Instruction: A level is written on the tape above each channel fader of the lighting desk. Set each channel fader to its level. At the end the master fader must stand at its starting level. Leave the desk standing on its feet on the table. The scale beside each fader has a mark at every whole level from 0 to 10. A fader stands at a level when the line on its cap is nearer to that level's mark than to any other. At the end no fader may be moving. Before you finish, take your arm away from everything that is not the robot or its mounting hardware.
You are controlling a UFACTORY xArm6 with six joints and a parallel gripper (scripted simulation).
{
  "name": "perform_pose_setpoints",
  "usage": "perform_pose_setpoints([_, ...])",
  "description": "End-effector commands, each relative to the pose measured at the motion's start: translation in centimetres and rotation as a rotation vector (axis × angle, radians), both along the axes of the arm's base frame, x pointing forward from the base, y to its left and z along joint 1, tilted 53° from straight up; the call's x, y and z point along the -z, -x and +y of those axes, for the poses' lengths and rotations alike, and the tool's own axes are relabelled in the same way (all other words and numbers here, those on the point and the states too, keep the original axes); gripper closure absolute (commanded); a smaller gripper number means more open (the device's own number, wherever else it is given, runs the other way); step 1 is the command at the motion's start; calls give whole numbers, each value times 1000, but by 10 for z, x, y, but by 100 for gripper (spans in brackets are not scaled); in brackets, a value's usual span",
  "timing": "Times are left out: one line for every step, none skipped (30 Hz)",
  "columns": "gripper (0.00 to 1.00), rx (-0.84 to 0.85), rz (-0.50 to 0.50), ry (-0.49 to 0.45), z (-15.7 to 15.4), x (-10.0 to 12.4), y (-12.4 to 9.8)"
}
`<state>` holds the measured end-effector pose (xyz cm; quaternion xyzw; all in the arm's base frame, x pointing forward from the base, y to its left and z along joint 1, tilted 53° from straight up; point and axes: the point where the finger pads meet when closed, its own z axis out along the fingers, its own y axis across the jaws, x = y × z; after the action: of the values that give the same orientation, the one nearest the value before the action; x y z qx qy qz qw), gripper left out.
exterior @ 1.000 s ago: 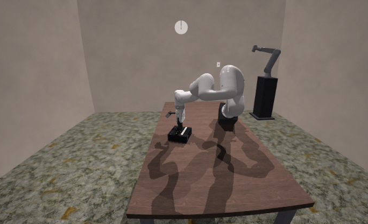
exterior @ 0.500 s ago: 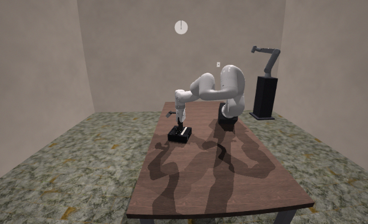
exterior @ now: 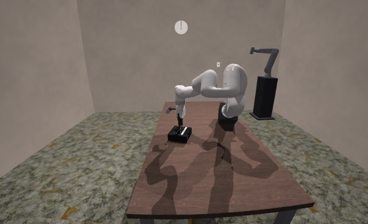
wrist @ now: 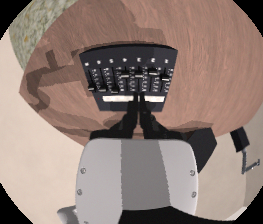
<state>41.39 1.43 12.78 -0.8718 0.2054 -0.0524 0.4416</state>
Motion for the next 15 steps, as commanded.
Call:
perform_pose_setpoints([100,1,-1,0,-4,-4,1])
perform_pose_setpoints([100,1,-1,0,-4,-4,1])
perform_pose_setpoints([100,1,-1,0,-5,-4,1])
perform_pose_setpoints([100,1,-1,0,-5,-4,1])
perform_pose_setpoints([100,1,-1,0,-5,-4,1])
perform_pose_setpoints([100,1,-1,0,-5,-4,1])
perform_pose_setpoints([100,1,-1,0,-5,-4,1])
perform_pose_setpoints([100,1,-1,0,-5,-4,1])
perform_pose_setpoints([100,1,-1,0,-5,-4,1])
perform_pose_setpoints([100,1,-1,0,-5,-4,1])
perform_pose_setpoints([100,1,-1,0,-5,-4,1])
perform_pose_setpoints([100,1,-1,0,-5,-4,1])
perform_pose_setpoints([100,1,-1,0,-5,-4,1])
perform_pose_setpoints([100,1,-1,0,-5,-4,1])
perform_pose_setpoints([0,1,-1,0,-5,-4,1])
